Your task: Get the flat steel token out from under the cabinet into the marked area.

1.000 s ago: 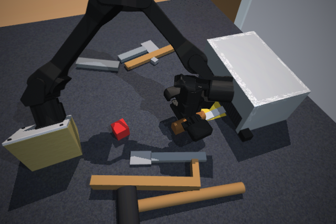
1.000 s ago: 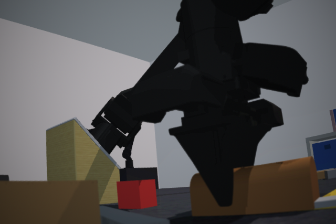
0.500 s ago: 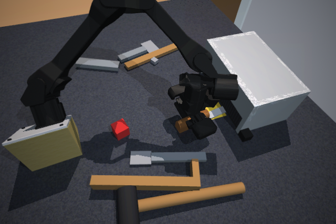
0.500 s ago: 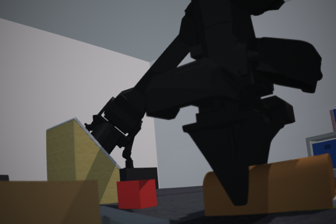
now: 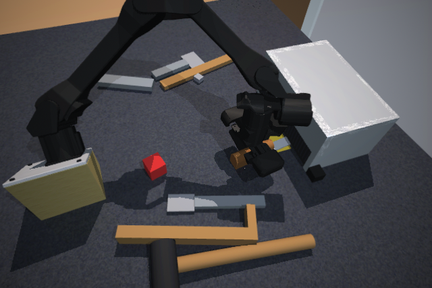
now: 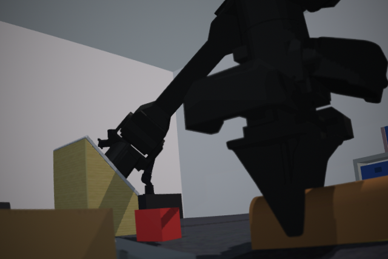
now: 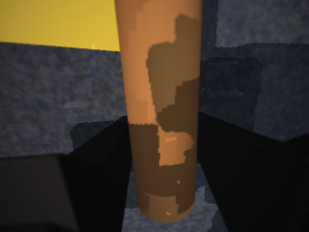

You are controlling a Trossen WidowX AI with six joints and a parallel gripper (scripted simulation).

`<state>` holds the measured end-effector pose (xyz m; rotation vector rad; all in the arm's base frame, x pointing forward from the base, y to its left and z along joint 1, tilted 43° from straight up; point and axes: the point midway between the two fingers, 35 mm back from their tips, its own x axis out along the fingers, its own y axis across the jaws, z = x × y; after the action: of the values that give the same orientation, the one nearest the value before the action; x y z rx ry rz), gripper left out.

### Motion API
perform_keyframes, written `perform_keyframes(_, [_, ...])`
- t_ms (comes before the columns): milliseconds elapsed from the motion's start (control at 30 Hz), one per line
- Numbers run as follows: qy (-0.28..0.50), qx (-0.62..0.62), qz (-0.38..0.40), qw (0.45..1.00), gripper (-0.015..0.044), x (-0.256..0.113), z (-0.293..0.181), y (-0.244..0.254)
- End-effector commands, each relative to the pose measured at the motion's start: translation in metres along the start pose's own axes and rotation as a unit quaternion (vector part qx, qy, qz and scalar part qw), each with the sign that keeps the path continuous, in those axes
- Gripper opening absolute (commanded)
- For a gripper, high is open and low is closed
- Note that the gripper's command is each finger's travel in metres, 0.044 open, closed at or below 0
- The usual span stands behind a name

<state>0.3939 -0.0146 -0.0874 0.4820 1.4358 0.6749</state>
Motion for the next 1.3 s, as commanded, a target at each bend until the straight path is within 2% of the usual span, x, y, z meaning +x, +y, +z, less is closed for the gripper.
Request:
perform_keyframes(0, [-0.001, 0.001, -0.001, 1.000, 0.0000, 0.000, 0.005, -0.001])
perform_keyframes(767, [-0.001, 0.000, -0.001, 1.000, 0.0000, 0.000, 0.024, -0.001])
perform_keyframes(1267, [-0.001, 0.000, 0.000, 1.000, 0.0000, 0.002, 0.025, 0.018])
